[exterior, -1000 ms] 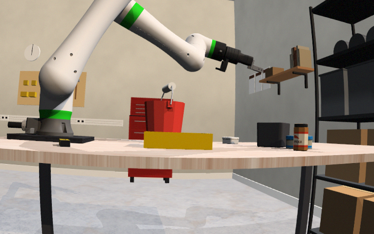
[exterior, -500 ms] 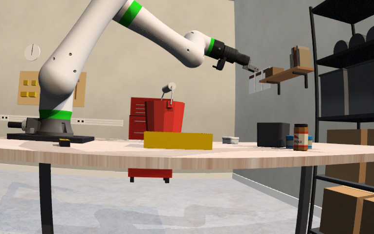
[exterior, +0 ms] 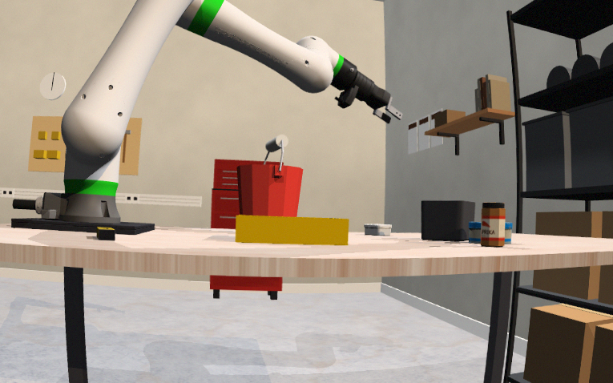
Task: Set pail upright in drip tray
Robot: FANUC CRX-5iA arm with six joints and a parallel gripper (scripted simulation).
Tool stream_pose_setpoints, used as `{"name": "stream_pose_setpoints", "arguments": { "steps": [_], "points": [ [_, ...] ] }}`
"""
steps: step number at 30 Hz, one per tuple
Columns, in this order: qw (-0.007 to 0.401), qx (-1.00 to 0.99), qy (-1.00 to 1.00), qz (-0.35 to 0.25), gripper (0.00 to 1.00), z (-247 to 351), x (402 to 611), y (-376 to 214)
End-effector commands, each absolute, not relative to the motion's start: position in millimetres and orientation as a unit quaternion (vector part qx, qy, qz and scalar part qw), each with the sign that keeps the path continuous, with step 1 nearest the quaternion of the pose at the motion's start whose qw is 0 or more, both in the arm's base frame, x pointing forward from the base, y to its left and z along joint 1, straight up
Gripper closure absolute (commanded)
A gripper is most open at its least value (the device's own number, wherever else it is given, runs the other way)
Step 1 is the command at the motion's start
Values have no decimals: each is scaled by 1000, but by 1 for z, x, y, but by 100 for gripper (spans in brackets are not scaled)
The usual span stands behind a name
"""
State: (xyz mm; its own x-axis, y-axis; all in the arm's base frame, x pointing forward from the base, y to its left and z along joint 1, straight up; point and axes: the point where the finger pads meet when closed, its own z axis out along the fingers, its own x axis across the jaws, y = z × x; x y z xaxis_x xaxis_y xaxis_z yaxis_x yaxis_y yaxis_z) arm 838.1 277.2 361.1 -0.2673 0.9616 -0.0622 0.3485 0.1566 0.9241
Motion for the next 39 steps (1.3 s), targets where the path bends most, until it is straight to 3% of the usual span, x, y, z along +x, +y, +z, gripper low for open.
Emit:
{"name": "stream_pose_setpoints", "arguments": {
  "steps": [1,6,7,21,23,24,39],
  "points": [
    [340,440,722,410,0,359,817,294],
    [331,412,750,397,0,356,803,301],
    [322,385,775,384,0,352,789,306],
    [273,258,875,306,0,329,717,309],
    [273,258,875,306,0,329,717,309],
    [260,230,893,286,0,323,700,305],
    [183,102,961,179,0,300,611,264]
  ]
}}
